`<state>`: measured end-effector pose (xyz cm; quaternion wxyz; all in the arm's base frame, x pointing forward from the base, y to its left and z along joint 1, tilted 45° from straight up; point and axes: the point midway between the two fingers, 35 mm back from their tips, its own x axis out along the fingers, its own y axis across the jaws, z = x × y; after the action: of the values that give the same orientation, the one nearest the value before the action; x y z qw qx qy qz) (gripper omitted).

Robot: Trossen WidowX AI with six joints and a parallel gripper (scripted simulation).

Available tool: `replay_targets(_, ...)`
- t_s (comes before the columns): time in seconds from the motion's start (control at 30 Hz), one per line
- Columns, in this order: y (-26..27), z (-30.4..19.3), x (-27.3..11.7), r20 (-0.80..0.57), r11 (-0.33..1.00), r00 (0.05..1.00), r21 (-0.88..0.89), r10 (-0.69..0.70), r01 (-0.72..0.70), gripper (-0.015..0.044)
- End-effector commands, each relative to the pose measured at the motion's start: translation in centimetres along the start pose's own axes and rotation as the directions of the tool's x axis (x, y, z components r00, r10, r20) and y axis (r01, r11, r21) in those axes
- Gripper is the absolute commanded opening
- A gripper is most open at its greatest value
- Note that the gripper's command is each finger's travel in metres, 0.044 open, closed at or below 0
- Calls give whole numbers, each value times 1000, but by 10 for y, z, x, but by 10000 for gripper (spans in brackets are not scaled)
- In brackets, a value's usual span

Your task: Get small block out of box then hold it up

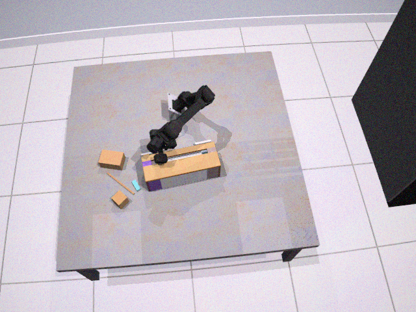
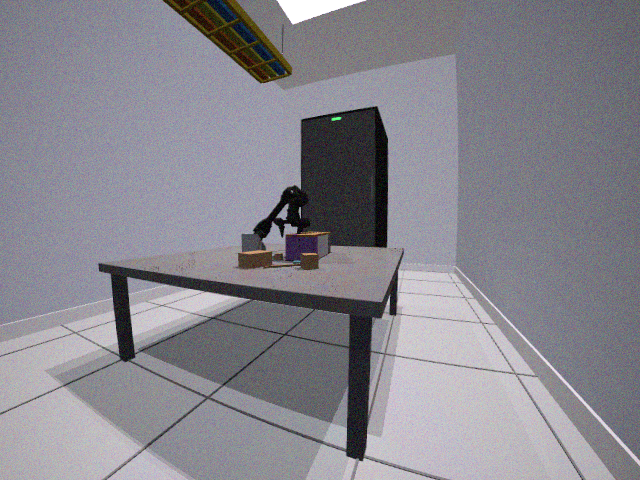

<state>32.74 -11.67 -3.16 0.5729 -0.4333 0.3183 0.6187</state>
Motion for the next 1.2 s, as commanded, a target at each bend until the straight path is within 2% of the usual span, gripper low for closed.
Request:
replay_targets(0.0, -1, -10, -36, -14, 1000, 1000, -3, -14, 14, 400)
replay_targets(0.17, -1, -11, -35, -18, 1000, 1000, 6, -24, 24, 400)
replay_targets(0.23, 7, -22, -34, -22, 999, 999, 32, -23, 24, 348)
replay_targets(0.33, 24, -41, -32, -17, 981, 999, 194, -29, 32, 285)
replay_targets(0.53, 25, -43, -31, 15, 850, 999, 525, -52, 36, 285)
replay_targets(0.7, 28, -46, -29, 61, 470, 994, 883, -89, -12, 285)
replay_targets(0.83, 30, -49, -29, 96, 67, 988, 994, -120, -88, 285)
replay_targets(0.93, 31, -51, -28, 121, -244, 982, 957, -146, -154, 285)
replay_targets(1.07, 33, -54, -28, 153, -612, 972, 756, -180, -232, 285)
replay_targets(1.17, 34, -55, -28, 169, -744, 965, 615, -200, -262, 285)
